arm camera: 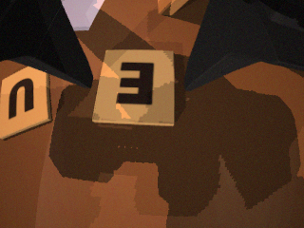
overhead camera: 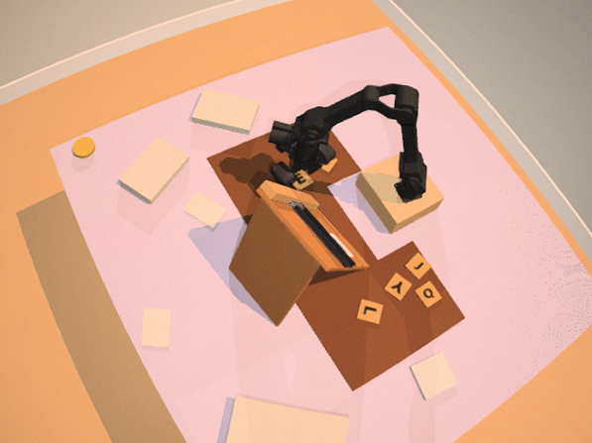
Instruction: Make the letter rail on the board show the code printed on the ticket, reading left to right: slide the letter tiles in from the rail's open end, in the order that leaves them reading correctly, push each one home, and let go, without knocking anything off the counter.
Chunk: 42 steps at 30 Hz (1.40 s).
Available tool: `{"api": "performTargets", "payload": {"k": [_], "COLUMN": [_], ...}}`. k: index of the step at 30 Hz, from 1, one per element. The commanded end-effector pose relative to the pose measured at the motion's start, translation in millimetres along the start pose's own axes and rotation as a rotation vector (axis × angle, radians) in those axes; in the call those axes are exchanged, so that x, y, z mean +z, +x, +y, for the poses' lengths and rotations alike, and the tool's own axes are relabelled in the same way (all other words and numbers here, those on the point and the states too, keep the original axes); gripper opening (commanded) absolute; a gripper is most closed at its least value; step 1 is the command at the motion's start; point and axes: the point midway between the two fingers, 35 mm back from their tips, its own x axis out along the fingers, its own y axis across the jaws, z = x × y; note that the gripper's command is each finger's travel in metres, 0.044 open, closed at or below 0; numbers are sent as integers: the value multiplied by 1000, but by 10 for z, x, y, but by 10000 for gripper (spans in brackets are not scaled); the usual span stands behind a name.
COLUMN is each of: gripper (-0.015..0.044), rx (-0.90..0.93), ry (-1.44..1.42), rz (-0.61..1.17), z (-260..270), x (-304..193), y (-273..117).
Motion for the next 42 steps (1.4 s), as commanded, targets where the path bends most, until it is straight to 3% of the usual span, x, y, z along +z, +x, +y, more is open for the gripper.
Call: {"api": "performTargets", "payload": {"k": [1,7,8,20,29,42], "gripper": [340,340,314,234,0,0], "rx": [-3,-3,-3,-3,-3,-3], "ry": [2,2,2,2,2,2], "rz": [-2,-2,-2,-2,-2,-2], "z": [-8,-8,-8,-6,-1,4], "x": [-2,-2,-2,-2,-10,-20], "y": [19,19,19,19,-58,-152]}}
